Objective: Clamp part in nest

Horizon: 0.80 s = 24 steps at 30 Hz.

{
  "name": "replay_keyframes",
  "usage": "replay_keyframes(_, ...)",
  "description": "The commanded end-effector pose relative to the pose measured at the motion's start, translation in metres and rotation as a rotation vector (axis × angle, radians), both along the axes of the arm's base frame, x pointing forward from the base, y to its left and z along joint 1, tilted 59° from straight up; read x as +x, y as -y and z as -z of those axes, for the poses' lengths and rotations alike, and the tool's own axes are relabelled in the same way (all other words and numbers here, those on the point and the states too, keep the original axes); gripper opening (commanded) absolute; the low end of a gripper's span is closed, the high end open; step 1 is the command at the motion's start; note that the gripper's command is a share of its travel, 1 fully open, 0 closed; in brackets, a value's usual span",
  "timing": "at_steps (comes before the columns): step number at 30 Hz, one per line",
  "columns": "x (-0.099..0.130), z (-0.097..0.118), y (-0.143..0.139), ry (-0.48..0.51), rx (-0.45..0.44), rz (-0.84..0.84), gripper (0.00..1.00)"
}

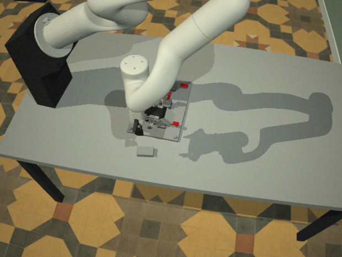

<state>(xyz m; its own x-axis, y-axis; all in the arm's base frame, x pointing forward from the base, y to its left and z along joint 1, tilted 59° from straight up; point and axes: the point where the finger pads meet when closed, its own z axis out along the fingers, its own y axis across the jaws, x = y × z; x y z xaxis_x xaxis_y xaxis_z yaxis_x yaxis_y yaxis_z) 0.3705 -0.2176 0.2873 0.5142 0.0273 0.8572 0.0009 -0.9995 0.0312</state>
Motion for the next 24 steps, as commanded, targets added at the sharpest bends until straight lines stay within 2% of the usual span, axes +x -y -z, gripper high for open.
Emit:
replay_keyframes(1,0.0,0.0008,0.0092,0.001,0.001,-0.003,1.0)
replay_keyframes(21,-0.0001,0.001,0.0113,0.001,0.0,-0.003,1.0)
replay_keyframes(24,-0.0001,0.001,0.0113,0.0,-0.025,-0.018,1.0)
